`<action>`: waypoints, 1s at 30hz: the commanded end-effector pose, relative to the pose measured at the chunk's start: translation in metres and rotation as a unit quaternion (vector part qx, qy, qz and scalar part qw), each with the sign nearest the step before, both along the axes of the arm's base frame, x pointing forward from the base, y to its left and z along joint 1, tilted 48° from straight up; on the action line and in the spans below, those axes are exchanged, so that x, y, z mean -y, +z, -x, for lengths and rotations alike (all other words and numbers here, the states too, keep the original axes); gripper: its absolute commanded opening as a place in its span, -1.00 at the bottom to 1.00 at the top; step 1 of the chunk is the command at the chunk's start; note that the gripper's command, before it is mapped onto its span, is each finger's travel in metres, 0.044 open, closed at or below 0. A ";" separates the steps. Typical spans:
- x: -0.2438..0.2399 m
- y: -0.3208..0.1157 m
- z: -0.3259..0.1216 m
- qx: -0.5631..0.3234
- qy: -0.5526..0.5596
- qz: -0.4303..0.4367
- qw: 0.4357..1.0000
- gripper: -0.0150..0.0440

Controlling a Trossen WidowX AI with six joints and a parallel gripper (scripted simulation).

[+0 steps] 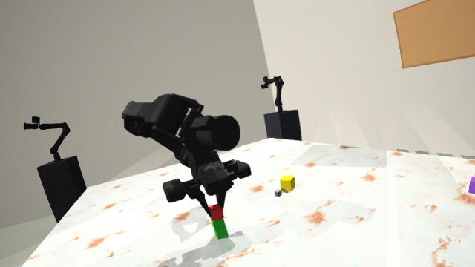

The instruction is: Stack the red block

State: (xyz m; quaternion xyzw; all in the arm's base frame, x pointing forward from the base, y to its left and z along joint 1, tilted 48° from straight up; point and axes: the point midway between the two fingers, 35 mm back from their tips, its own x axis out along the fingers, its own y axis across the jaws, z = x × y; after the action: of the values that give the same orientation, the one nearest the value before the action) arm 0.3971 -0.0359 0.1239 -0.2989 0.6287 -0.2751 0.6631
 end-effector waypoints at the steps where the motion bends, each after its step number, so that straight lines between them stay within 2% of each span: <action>1: 0.002 -0.001 0.001 -0.002 0.001 0.003 1.000 -0.49; 25: -0.001 0.001 0.001 -0.002 0.001 0.003 1.000 -0.49; 30: 0.001 -0.002 0.001 -0.002 0.001 0.001 1.000 -0.05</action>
State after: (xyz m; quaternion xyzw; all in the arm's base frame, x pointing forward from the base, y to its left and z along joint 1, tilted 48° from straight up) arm 0.3963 -0.0369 0.1224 -0.3005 0.6298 -0.2743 0.6617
